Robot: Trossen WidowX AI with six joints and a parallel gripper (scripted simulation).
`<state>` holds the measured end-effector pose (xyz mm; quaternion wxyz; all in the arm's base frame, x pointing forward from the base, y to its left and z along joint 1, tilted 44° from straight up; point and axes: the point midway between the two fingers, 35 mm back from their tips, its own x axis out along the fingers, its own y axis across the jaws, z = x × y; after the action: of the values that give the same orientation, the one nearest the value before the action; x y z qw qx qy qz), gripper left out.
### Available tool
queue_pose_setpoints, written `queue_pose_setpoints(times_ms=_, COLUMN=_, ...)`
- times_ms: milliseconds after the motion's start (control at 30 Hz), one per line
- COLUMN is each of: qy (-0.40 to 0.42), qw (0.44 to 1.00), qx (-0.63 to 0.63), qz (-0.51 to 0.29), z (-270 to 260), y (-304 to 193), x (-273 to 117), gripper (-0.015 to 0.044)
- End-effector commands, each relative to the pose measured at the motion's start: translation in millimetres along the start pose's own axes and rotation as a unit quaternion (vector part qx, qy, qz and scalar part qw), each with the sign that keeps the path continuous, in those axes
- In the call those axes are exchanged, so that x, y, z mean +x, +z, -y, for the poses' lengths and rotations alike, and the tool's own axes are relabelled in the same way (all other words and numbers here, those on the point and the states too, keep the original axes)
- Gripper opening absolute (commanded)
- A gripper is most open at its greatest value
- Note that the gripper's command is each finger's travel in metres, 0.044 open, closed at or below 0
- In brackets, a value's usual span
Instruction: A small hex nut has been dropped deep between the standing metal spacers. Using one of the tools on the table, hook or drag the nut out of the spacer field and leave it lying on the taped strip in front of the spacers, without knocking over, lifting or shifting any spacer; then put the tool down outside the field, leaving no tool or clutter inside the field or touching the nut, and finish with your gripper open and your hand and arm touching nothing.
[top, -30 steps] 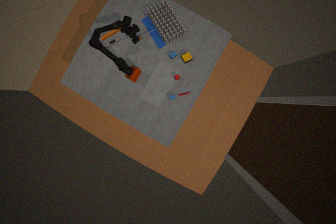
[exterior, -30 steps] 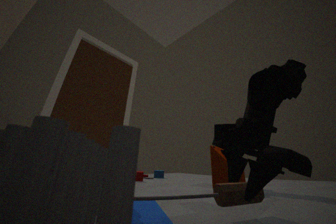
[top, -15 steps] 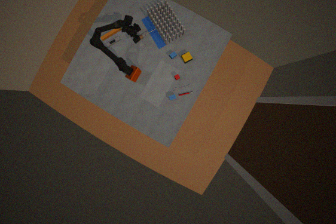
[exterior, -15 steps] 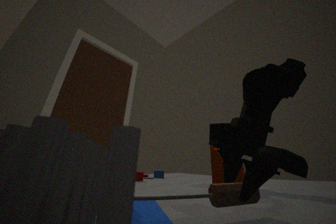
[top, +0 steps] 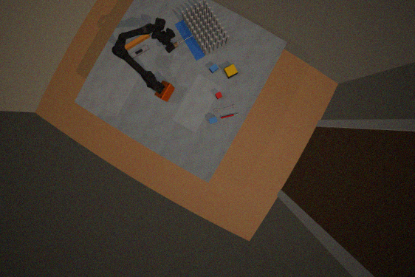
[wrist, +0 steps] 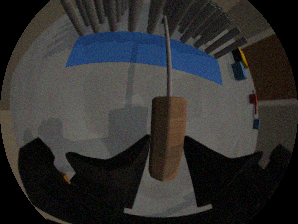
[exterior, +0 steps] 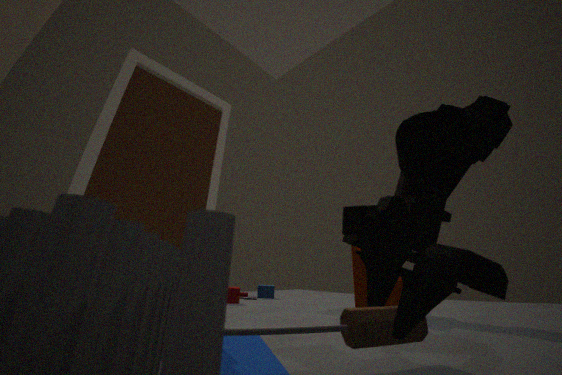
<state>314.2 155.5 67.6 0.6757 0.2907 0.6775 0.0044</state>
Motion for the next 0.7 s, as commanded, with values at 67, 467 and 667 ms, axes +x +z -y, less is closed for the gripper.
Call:
queue_pose_setpoints(times_ms=67, qy=0.003, qw=1.0, qx=-0.002, qz=0.002, z=-1.3, y=6.2, x=0.1, gripper=0.0)
queue_pose_setpoints(times_ms=467, qy=0.003, qw=1.0, qx=-0.002, qz=0.002, z=-1.5, y=14.4, x=2.6, gripper=0.0)
queue_pose_setpoints(times_ms=667, qy=0.003, qw=1.0, qx=-0.002, qz=0.002, z=-1.6, y=18.4, x=3.8, gripper=0.0)
